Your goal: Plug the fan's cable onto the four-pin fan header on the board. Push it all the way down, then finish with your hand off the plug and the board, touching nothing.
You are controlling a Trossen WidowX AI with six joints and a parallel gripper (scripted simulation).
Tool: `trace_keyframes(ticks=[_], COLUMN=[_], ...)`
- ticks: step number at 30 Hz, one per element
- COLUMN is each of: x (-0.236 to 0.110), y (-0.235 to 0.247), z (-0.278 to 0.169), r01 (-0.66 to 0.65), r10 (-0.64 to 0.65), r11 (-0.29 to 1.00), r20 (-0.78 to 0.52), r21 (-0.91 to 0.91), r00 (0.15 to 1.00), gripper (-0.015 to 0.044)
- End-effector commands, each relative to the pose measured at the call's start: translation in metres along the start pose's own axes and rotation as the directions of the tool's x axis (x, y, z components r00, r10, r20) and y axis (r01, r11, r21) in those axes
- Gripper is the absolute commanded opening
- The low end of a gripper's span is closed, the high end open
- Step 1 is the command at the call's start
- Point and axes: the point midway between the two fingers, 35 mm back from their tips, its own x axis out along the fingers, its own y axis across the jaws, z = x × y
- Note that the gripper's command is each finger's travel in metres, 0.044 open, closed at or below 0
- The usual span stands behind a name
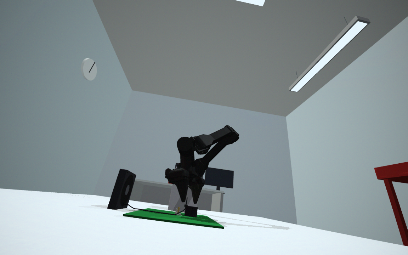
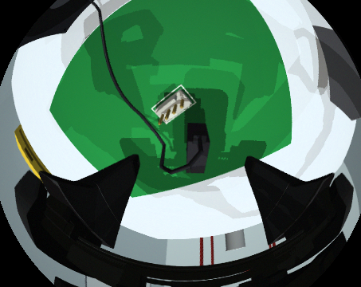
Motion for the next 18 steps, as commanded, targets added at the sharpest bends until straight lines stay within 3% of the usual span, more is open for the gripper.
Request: trace_keyframes(ticks=[1,15,18], x=[0.008,0.022,0.020], y=[-0.002,-0.004,-0.002], z=[0.003,0.006,0.005], r01=[0.009,0.010,0.005], r10=[-0.009,-0.010,-0.005], r11=[1.000,1.000,1.000], r20=[0.000,-0.002,-0.001], r21=[0.008,0.008,0.002], r00=[1.000,1.000,1.000], gripper=[0.0440,0.0440,0.0361])
